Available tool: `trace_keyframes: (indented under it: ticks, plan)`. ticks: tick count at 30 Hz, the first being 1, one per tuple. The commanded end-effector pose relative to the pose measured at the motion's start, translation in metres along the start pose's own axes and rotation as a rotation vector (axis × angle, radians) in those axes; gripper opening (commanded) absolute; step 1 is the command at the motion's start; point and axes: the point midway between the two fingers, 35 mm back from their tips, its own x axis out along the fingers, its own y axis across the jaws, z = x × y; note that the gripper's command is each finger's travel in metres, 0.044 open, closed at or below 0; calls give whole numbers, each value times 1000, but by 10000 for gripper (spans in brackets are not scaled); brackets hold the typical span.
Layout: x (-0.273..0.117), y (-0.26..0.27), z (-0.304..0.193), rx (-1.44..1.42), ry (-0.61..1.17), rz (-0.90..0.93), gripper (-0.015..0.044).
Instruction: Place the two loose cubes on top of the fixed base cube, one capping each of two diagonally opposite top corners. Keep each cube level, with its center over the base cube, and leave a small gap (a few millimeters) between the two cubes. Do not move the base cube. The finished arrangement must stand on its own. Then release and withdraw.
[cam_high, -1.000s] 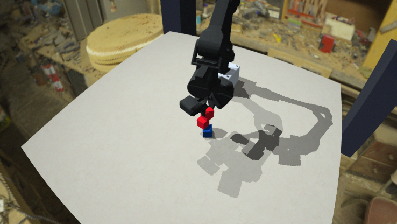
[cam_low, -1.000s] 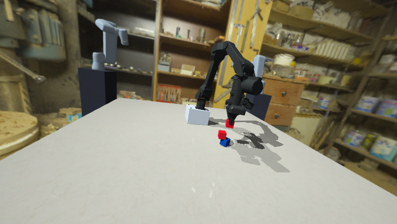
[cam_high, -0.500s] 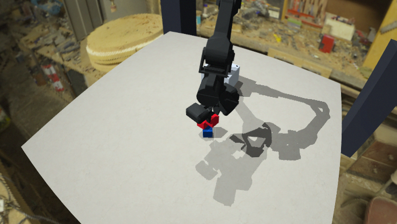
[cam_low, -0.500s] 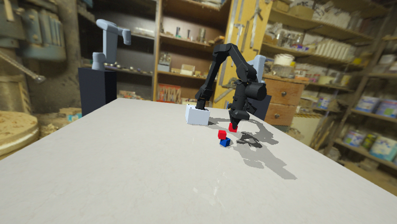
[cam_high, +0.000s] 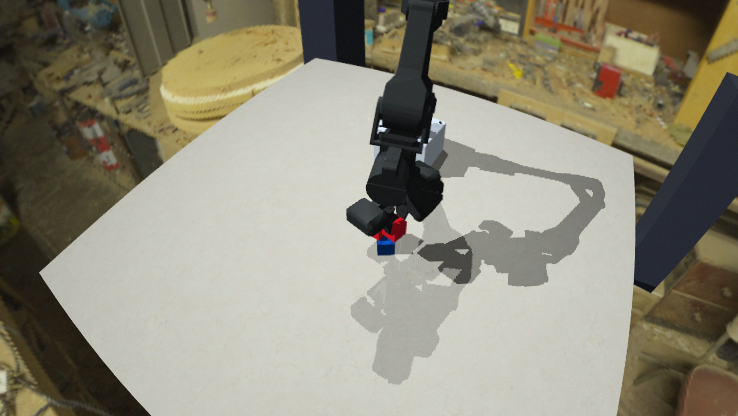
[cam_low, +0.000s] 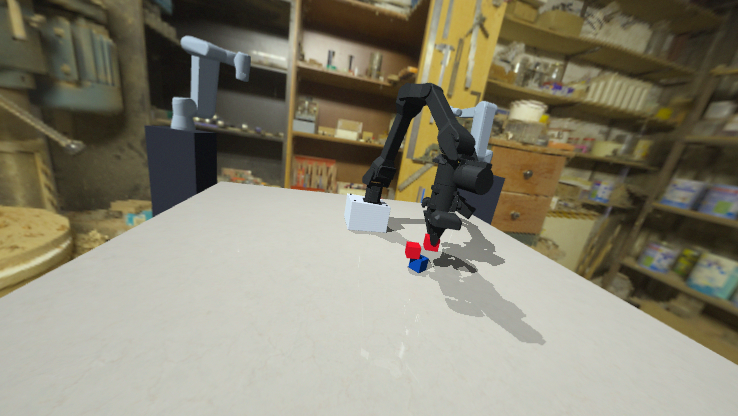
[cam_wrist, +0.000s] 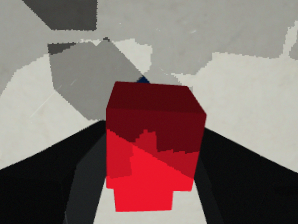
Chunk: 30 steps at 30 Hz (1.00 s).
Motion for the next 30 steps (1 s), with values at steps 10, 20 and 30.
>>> trace_keyframes:
  ticks: [10,20,30]
  plan:
    - [27,1,0,4,1,8,105]
    - [29,1,0,4,1,8,105]
    - [29,1,0,4,1,8,105]
